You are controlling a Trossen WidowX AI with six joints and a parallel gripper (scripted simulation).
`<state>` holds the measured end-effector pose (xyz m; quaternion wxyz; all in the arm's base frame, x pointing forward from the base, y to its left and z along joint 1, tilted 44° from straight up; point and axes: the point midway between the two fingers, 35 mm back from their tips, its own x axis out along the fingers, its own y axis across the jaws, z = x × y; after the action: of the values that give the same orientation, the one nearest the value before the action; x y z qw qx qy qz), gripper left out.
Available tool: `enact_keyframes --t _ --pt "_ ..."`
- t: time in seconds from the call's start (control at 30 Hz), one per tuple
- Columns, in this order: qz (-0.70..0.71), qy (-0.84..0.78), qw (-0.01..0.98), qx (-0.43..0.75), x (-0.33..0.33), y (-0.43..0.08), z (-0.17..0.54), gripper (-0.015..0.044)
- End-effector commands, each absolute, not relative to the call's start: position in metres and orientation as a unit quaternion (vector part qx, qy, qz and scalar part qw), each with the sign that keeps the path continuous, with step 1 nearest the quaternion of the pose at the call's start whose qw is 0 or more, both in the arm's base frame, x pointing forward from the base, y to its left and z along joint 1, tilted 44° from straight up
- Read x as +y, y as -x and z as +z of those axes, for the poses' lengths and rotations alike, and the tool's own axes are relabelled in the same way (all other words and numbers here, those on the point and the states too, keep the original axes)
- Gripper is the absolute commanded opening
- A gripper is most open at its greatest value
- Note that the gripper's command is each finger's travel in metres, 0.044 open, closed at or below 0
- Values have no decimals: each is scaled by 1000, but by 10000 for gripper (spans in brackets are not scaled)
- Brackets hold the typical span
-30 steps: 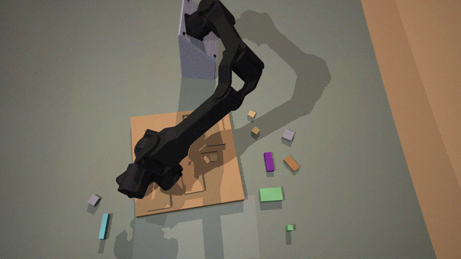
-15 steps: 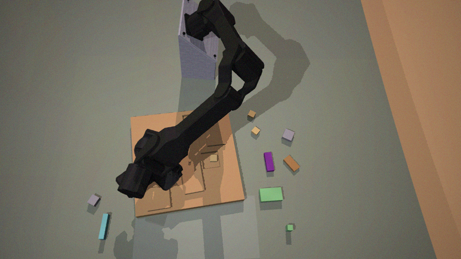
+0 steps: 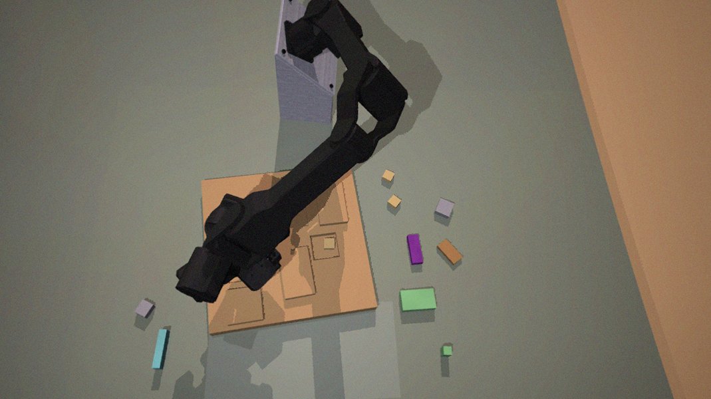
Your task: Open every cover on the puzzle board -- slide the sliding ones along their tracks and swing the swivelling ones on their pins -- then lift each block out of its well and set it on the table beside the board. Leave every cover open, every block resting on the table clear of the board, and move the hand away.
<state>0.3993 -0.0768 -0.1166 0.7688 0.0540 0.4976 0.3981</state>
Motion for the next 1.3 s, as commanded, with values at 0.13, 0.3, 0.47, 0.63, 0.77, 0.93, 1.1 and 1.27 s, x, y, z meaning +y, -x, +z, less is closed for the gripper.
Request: enact_keyframes --t 0.13,0.3,0.47,0.63,0.77,0.93,1.1,1.27 --pt "398 -51 769 497 -84 -398 -109 80" --pt "398 -52 769 497 -89 -396 -104 80" --pt "398 -52 769 497 -93 -395 -99 80" --pt "398 -52 769 497 -97 -394 -94 80" --pt "398 -52 769 497 -105 -392 -87 80" --pt "398 -52 769 498 -113 -390 -77 80" --pt "398 -52 769 498 -122 -387 -68 80" --pt "398 -52 769 498 -128 -384 -62 80"
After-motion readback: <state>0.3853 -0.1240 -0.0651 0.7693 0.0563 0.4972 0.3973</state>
